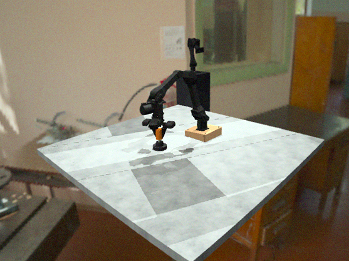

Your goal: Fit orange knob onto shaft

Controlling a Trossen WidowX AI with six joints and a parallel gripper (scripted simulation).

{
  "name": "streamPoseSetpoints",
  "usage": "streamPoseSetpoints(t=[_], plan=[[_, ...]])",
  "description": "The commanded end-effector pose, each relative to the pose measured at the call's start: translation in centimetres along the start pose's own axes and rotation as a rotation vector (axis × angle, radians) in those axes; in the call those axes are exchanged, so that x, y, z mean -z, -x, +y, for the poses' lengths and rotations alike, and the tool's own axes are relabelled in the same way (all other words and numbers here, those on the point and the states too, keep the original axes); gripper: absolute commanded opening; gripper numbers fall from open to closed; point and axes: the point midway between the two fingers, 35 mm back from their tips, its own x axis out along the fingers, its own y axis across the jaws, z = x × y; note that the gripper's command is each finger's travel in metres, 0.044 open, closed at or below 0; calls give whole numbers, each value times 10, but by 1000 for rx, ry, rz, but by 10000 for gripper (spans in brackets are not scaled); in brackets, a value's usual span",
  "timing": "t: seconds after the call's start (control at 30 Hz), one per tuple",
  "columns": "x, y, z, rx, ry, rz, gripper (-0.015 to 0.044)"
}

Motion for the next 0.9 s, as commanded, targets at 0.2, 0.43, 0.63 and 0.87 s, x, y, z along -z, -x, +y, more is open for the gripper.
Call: streamPoseSetpoints(t=[0.2,0.43,0.63,0.87], plan=[[-1,-1,0,-2,6,-2,0],[-1,2,0,-2,6,-2,0],[-2,4,0,-1,60,-2,0],[-1,1,0,-1,215,-2,0]])
